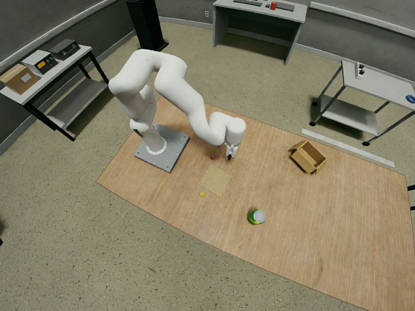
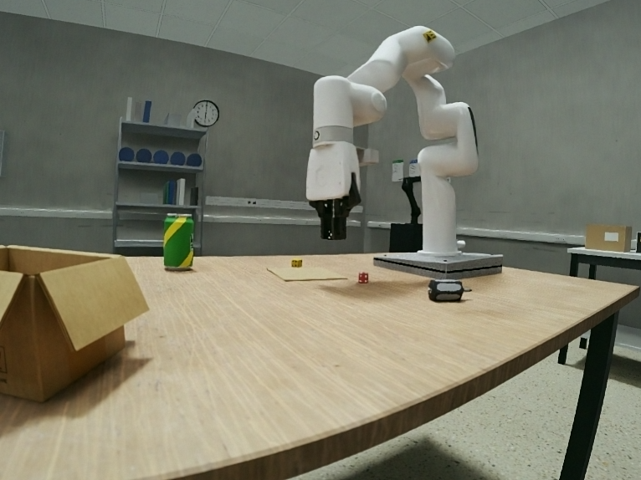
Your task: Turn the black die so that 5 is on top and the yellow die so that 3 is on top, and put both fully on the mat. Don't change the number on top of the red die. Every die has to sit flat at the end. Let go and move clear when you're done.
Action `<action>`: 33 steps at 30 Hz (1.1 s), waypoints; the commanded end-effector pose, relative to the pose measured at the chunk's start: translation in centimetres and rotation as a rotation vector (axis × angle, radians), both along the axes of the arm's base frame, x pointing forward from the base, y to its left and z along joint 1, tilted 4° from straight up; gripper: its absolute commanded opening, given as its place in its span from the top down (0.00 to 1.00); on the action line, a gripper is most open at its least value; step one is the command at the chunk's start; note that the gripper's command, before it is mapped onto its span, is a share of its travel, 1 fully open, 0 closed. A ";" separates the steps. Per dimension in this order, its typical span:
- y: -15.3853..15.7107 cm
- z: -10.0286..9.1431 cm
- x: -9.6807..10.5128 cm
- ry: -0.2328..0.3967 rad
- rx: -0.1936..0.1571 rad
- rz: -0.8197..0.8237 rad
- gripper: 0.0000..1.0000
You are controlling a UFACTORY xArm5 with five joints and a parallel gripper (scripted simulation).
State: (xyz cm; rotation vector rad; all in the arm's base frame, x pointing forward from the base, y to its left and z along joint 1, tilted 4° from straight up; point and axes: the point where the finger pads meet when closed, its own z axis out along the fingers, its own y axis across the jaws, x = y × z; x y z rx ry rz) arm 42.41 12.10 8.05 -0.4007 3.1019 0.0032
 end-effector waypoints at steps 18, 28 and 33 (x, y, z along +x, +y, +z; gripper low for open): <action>-0.1 0.0 -0.3 -0.373 0.101 0.023 0.85; -0.2 0.0 -0.5 -0.548 0.146 0.033 0.85; -0.2 0.0 -0.7 -0.654 0.171 0.040 0.85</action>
